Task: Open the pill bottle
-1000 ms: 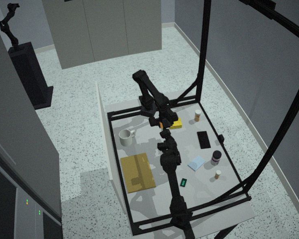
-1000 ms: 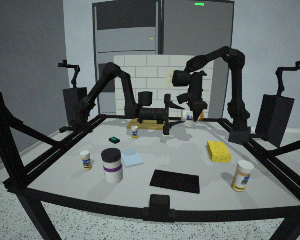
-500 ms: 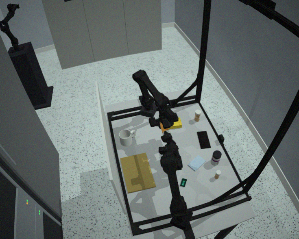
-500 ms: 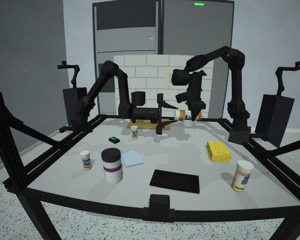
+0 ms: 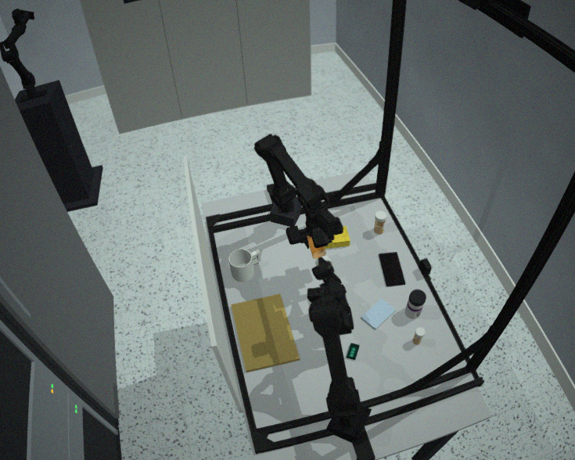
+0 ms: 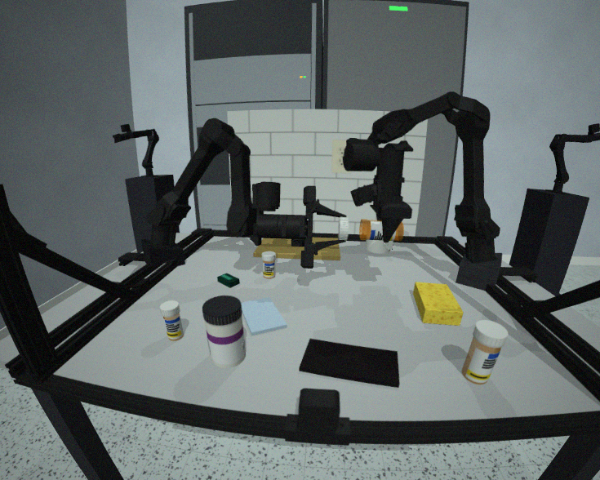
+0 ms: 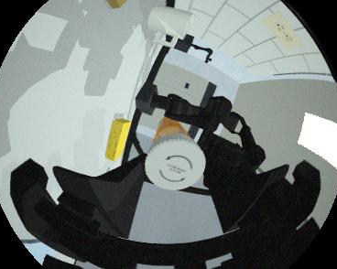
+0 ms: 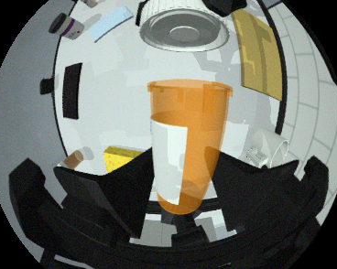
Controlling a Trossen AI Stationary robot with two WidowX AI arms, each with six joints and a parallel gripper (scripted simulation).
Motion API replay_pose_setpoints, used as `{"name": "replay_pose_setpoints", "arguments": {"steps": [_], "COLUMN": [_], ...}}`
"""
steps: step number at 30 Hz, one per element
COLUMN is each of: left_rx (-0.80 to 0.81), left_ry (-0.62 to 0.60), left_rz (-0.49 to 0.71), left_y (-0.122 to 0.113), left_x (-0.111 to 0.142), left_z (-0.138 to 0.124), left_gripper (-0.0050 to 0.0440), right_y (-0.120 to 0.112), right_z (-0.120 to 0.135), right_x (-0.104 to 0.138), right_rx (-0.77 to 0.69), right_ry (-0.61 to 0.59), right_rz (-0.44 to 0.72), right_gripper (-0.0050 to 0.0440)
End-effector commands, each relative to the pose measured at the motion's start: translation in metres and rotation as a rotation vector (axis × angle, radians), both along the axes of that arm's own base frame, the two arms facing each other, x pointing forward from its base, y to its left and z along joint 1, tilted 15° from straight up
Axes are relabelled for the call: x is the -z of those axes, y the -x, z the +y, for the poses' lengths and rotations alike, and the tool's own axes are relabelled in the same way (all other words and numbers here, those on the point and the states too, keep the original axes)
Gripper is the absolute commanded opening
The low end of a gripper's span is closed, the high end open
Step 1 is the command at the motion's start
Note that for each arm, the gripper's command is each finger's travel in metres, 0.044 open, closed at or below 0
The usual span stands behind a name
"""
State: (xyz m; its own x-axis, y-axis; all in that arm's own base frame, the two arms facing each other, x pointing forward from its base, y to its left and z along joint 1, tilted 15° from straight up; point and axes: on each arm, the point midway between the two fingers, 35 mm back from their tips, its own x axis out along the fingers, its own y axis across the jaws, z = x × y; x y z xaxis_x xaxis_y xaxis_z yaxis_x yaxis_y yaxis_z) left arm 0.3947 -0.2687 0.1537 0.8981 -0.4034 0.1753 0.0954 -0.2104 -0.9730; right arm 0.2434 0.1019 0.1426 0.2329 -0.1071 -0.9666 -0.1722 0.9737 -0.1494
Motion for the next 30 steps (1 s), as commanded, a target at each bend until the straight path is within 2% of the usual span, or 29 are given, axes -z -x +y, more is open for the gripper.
{"name": "replay_pose_setpoints", "arguments": {"steps": [1, 6, 17, 28, 30], "left_rx": [0.000, 0.000, 0.000, 0.003, 0.003], "left_ry": [-0.001, -0.001, -0.001, -0.001, -0.001], "left_rz": [0.001, 0.001, 0.001, 0.003, 0.003], "left_y": [0.007, 0.020, 0.021, 0.030, 0.030], "left_x": [0.001, 0.003, 0.002, -0.035, -0.035], "left_z": [0.003, 0.010, 0.010, 0.006, 0.006], "left_gripper": [0.0000, 0.0000, 0.0000, 0.0000, 0.0000], "right_y": [-0.001, -0.001, -0.001, -0.001, -0.001], "right_z": [0.000, 0.000, 0.000, 0.000, 0.000], "right_x": [-0.001, -0.001, -0.001, -0.001, -0.001], "right_rx": [0.000, 0.000, 0.000, 0.000, 0.000], "right_ry": [-0.002, -0.002, -0.002, -0.002, -0.002], "right_rz": [-0.004, -0.004, -0.004, -0.004, -0.004], "right_gripper": [0.0000, 0.0000, 0.0000, 0.0000, 0.0000]}}
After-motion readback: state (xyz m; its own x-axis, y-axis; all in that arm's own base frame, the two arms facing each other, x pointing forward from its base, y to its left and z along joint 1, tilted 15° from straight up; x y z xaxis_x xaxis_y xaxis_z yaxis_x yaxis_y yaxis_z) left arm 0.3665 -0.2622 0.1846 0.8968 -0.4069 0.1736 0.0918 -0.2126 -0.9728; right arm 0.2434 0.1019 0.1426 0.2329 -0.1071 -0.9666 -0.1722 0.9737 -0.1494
